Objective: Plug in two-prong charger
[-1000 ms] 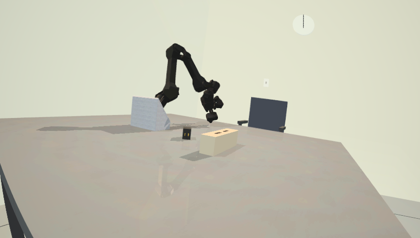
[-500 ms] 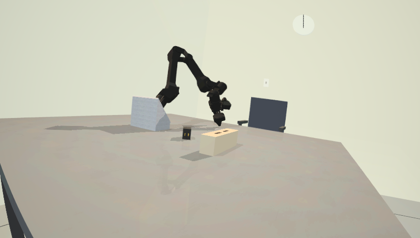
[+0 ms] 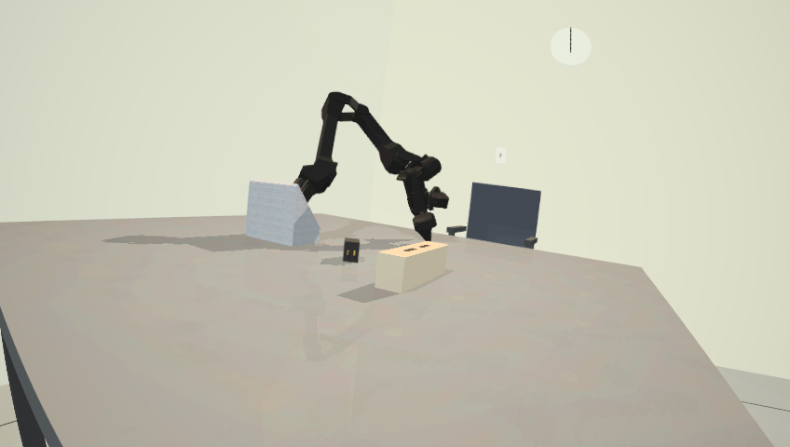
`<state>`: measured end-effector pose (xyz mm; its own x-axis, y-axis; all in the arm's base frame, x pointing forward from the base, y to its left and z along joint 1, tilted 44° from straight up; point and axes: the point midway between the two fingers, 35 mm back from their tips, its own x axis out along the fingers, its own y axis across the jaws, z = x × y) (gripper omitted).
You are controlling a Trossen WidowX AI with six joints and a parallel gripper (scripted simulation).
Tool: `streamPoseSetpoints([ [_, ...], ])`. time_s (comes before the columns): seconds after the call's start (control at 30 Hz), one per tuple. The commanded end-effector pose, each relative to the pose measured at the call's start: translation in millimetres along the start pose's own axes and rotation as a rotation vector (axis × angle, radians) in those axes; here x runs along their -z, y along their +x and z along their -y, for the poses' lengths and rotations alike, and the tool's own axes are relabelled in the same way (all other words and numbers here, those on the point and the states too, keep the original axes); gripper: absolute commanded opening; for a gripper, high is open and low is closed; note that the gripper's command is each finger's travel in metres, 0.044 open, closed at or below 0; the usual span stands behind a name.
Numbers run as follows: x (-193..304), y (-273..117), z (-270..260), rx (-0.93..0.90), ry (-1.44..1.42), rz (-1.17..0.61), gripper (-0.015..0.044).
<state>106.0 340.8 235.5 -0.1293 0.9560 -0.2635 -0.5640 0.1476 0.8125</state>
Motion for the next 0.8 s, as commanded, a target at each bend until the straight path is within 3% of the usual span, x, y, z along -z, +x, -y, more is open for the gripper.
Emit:
streamPoseSetpoints([
  [0.0,-10.9,-1.8,12.9,0.04,0.015,0.022,0.044],
  [0.77,-38.8,-35.4,135.6,0.339,0.268,0.058,0.044],
])
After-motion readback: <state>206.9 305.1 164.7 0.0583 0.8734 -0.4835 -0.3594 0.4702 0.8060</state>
